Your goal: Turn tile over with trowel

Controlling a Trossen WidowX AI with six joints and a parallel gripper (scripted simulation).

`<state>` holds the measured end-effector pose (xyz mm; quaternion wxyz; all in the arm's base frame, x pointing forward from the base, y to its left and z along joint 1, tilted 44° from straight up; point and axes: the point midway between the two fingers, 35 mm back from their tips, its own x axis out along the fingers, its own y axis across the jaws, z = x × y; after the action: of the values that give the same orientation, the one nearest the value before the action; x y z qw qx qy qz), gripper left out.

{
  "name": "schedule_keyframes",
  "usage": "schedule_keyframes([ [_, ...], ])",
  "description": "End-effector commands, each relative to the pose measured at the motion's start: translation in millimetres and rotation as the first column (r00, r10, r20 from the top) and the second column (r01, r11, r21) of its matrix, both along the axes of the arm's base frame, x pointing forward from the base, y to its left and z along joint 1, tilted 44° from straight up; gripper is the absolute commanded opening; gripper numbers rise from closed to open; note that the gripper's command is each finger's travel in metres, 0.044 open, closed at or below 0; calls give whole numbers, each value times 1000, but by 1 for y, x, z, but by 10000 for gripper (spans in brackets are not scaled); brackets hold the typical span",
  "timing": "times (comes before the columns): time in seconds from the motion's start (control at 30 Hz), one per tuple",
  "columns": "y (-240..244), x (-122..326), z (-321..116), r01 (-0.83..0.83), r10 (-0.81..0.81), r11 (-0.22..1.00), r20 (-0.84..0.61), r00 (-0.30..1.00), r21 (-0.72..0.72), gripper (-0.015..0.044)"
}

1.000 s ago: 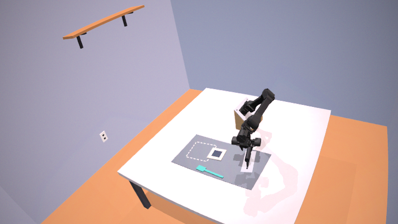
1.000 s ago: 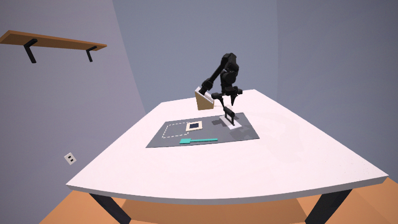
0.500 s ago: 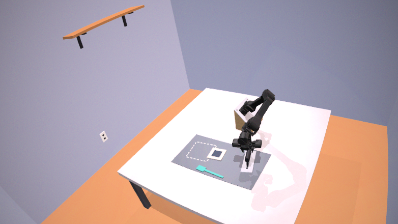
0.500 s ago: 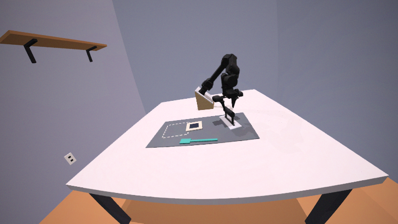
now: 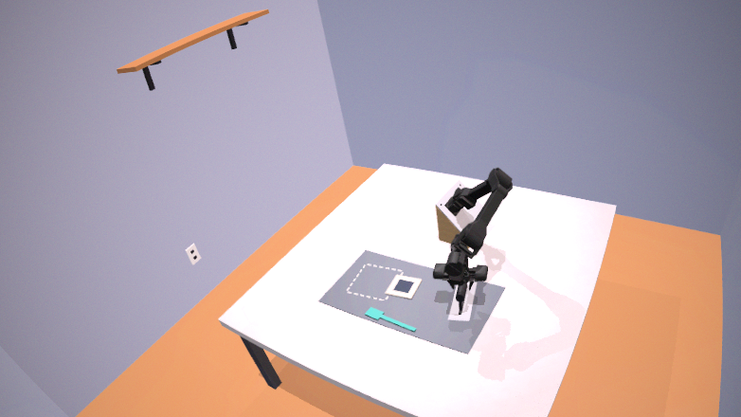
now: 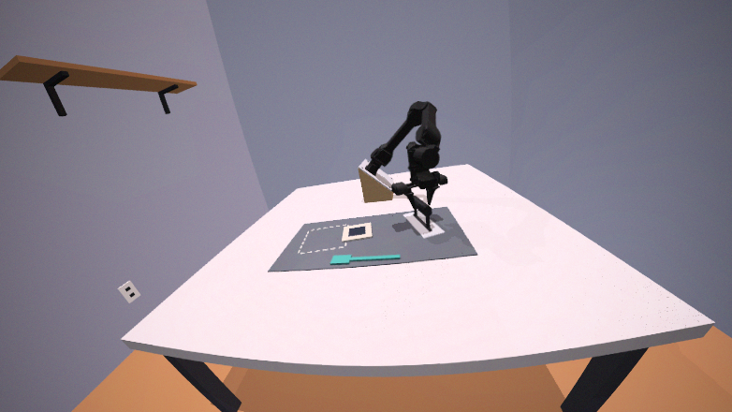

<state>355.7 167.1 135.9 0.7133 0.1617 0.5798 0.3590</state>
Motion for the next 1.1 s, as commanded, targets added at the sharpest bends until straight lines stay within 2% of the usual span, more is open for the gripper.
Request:
schedule_keyframes([
  [0.0,3,-1,-5,1,-1,1000,-5,1000,-5,270],
  [0.17,3,-1,-5,1,-1,1000,-5,1000,-5,139],
  [0.2,3,-1,-5,1,-1,1000,-5,1000,-5,132],
  [0.9,3,-1,-5,1,-1,1000,-5,1000,-5,130],
  [1.07,3,-1,-5,76,-76,997,-78,994,0,130],
])
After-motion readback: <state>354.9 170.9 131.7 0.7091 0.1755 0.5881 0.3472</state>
